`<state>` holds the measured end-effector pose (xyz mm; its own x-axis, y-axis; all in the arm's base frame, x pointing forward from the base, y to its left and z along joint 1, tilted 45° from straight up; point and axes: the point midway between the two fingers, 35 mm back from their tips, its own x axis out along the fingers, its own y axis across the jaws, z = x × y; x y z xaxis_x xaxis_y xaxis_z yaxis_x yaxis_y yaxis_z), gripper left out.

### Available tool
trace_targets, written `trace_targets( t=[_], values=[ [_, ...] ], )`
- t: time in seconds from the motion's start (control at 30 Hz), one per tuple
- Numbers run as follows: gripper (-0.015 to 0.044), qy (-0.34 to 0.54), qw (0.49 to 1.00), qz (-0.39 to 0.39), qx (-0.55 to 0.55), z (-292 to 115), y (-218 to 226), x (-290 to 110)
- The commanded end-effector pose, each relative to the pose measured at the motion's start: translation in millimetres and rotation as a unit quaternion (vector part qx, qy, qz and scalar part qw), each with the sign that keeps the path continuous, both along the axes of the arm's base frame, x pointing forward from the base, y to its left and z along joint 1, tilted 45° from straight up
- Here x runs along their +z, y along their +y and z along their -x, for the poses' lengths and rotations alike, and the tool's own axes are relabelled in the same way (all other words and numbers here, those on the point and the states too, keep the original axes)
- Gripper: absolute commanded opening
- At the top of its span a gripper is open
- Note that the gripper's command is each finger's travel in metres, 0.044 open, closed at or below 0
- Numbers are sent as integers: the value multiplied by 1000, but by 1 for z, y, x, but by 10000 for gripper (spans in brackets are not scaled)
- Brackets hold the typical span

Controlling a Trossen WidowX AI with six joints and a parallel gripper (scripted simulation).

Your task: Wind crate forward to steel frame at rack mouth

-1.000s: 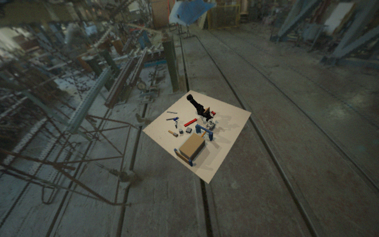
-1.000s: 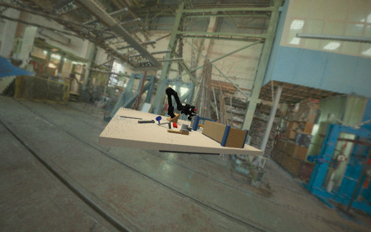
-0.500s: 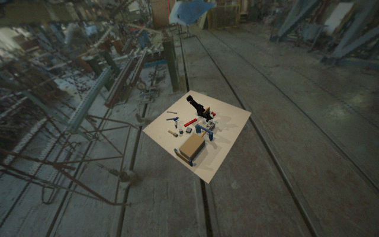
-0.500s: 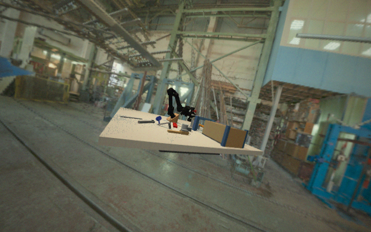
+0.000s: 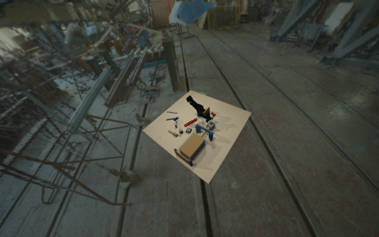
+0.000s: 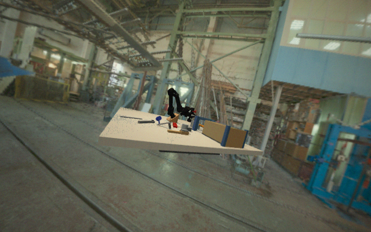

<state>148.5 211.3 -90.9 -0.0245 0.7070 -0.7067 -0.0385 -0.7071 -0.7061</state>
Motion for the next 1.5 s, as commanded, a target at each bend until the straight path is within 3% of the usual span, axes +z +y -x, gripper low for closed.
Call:
trace_targets(
  t=[0.0,1.47],
  values=[
    [0,-2,1000,-5,3,0,0,2],
    [0,-3,1000,-1,-2,2,-15,-6]
  ],
)
